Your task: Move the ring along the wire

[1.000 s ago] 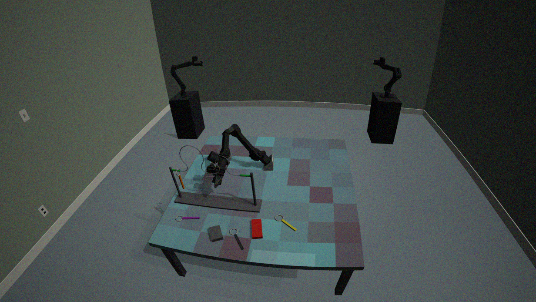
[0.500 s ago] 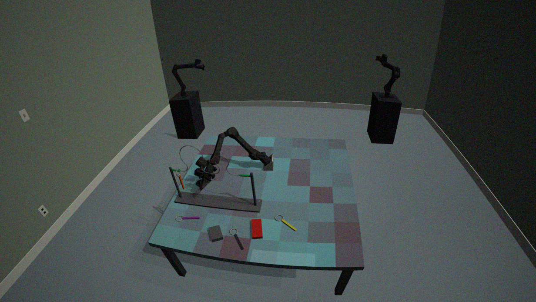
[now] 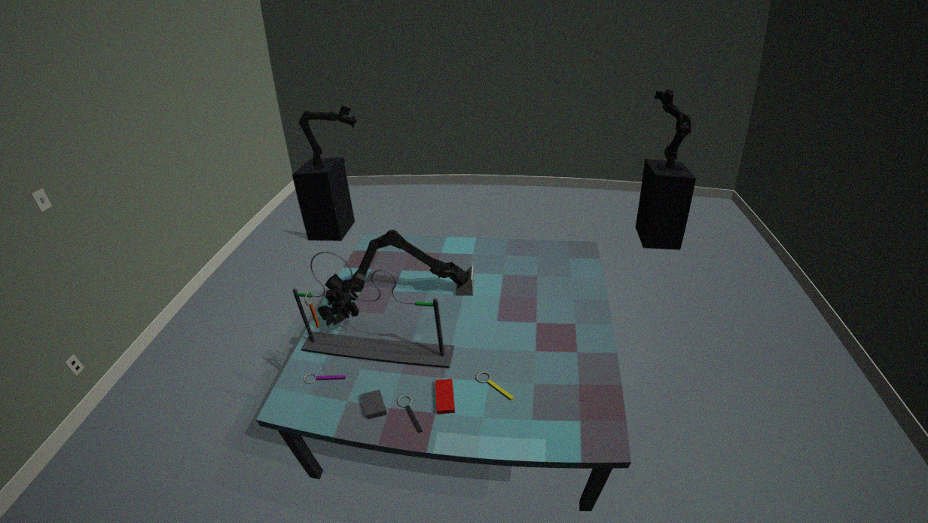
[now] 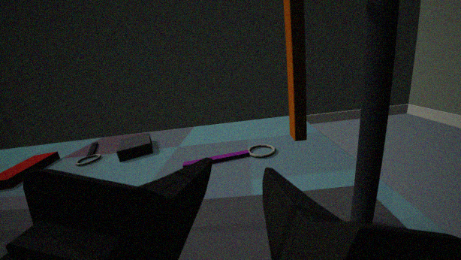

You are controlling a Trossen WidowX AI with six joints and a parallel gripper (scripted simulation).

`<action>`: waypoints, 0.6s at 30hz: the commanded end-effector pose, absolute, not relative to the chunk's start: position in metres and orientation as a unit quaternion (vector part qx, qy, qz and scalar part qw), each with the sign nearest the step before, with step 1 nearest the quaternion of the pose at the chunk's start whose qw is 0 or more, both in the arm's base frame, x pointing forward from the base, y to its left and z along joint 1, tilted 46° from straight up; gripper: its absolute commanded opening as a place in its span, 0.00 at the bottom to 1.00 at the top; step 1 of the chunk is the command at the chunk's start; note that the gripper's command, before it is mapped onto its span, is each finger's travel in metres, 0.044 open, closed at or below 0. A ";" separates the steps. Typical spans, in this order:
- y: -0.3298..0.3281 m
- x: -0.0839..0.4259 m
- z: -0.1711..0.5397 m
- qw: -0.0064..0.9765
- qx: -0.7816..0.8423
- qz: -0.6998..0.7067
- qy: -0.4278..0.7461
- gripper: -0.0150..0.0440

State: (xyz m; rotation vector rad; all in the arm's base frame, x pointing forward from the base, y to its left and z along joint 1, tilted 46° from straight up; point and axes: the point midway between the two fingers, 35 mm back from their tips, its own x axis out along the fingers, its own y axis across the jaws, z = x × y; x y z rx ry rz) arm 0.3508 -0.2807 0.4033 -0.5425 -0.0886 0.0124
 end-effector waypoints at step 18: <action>-0.303 0.329 0.445 0.916 -0.399 0.014 -0.049 0.53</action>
